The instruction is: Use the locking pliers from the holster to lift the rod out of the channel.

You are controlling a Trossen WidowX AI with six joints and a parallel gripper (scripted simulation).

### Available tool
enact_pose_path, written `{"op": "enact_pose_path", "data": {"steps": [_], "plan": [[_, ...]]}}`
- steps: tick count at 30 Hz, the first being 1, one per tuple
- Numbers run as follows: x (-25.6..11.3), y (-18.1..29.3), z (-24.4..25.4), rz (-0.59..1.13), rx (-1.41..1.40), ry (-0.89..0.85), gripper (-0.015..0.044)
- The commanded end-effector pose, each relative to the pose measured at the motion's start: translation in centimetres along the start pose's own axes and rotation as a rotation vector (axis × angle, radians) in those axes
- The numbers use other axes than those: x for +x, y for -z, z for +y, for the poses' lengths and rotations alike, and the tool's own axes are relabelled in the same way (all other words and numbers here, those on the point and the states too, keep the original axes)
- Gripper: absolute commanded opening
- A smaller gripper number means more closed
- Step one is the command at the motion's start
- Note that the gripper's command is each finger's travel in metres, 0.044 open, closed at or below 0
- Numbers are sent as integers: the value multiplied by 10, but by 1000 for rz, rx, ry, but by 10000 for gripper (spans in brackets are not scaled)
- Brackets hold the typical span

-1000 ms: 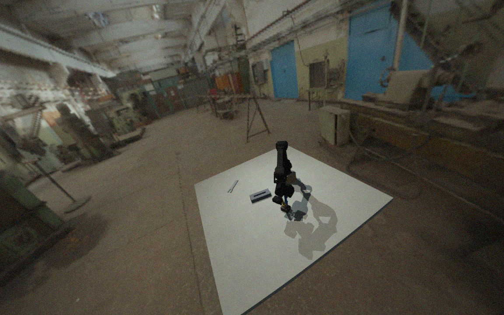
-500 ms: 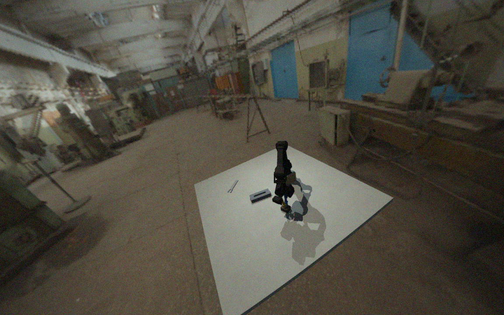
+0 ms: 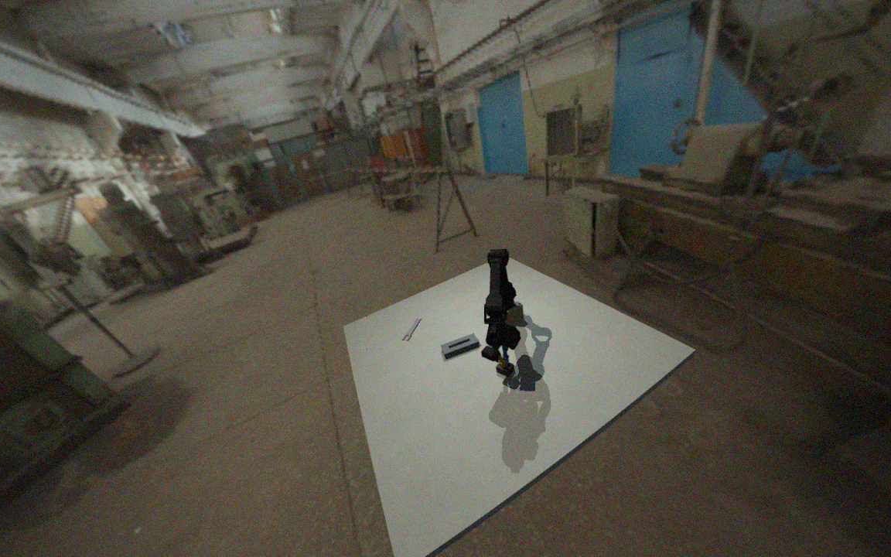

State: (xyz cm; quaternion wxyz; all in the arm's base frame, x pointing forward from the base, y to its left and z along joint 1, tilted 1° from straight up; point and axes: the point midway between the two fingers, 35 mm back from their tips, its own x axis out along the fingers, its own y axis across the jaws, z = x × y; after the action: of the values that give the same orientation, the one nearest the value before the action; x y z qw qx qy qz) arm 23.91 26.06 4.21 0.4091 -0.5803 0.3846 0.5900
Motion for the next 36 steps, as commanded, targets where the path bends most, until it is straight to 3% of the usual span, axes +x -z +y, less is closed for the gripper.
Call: {"op": "enact_pose_path", "data": {"steps": [1,10,25,36], "plan": [[1,0,1,0,3,-2,340],[-1,0,1,0,3,-1,322],[-39,0,3,1,0,22,322],[-40,11,-1,3,85,22,322]]}}
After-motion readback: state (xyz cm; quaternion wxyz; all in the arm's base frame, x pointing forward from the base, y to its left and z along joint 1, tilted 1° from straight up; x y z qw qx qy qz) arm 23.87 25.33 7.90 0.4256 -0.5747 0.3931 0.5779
